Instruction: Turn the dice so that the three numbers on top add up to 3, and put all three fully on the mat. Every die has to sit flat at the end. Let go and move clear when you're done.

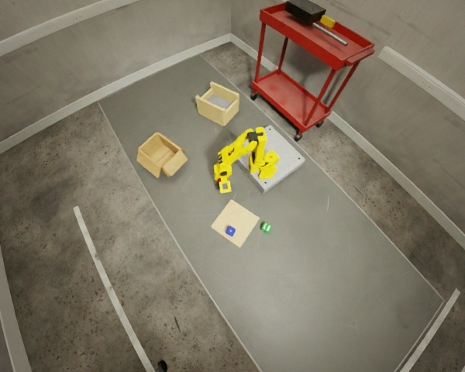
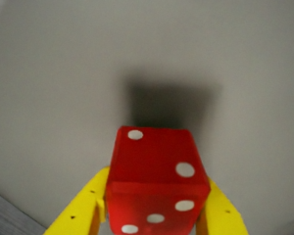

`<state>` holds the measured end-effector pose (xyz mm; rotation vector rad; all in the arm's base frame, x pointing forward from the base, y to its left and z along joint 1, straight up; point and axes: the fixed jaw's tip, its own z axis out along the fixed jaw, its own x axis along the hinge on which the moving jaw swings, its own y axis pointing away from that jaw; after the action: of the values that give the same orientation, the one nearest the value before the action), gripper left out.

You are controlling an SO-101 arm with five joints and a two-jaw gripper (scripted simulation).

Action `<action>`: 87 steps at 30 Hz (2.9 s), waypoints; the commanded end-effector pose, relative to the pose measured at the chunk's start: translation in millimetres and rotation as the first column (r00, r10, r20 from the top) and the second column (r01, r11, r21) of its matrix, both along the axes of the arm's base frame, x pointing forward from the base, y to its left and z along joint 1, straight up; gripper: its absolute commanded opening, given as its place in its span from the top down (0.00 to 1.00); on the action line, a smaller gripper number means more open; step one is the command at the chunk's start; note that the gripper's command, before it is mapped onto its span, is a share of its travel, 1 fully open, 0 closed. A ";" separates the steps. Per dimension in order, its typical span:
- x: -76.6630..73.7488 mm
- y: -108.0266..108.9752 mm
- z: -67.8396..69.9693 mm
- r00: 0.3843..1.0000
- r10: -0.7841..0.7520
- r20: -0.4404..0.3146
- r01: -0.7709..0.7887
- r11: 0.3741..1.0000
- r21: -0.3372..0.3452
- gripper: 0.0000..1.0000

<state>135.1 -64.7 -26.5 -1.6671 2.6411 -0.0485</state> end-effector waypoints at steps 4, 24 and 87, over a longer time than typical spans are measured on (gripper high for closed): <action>-4.7 1.1 -5.0 1.000 0.001 -0.018 -0.001 1.000 0.010 1.00; -4.7 1.1 -11.1 1.000 0.001 -0.018 -0.001 1.000 0.010 1.00; -4.7 1.1 -12.8 1.000 0.001 -0.018 -0.001 1.000 0.010 0.69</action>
<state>135.3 -64.8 -36.3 -1.6670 2.6410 -0.0486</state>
